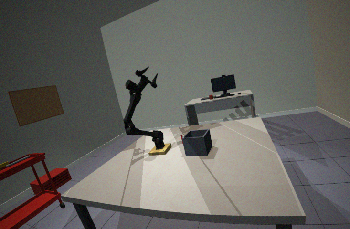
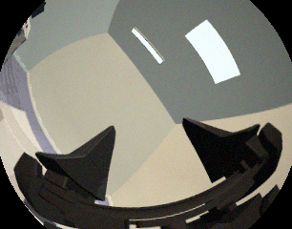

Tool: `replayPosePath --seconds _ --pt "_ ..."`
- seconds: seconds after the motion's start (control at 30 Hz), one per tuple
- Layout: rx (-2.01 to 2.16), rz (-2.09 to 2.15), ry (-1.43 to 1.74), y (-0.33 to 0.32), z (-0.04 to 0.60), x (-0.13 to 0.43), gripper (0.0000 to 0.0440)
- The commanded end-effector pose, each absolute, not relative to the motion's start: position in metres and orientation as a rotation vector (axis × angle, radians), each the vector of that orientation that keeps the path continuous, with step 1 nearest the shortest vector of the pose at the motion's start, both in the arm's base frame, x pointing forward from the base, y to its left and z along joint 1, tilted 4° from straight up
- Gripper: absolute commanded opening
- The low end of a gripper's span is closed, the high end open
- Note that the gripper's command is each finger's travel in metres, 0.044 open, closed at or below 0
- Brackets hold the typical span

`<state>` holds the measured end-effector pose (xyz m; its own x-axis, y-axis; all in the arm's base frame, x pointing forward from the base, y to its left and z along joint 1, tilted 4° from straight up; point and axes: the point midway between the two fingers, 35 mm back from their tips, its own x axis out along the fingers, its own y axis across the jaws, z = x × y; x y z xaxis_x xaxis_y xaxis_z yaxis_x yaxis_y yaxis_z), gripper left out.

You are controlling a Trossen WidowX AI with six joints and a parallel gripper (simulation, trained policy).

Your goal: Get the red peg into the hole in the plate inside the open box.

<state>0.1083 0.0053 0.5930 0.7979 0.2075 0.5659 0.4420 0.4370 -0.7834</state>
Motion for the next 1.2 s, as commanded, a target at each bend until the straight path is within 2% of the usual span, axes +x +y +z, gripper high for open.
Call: replayPosePath --seconds 0.0,0.07,0.6,1.17 --pt "-1.118 -0.150 -0.662 0.007 0.592 0.109 0.0422" --pt "-1.073 -0.118 -0.657 0.014 0.590 0.112 0.0440" --pt "-0.691 0.180 -0.389 0.082 0.533 0.172 0.0440" --pt "-0.250 0.283 0.057 0.102 0.442 0.243 0.0440"
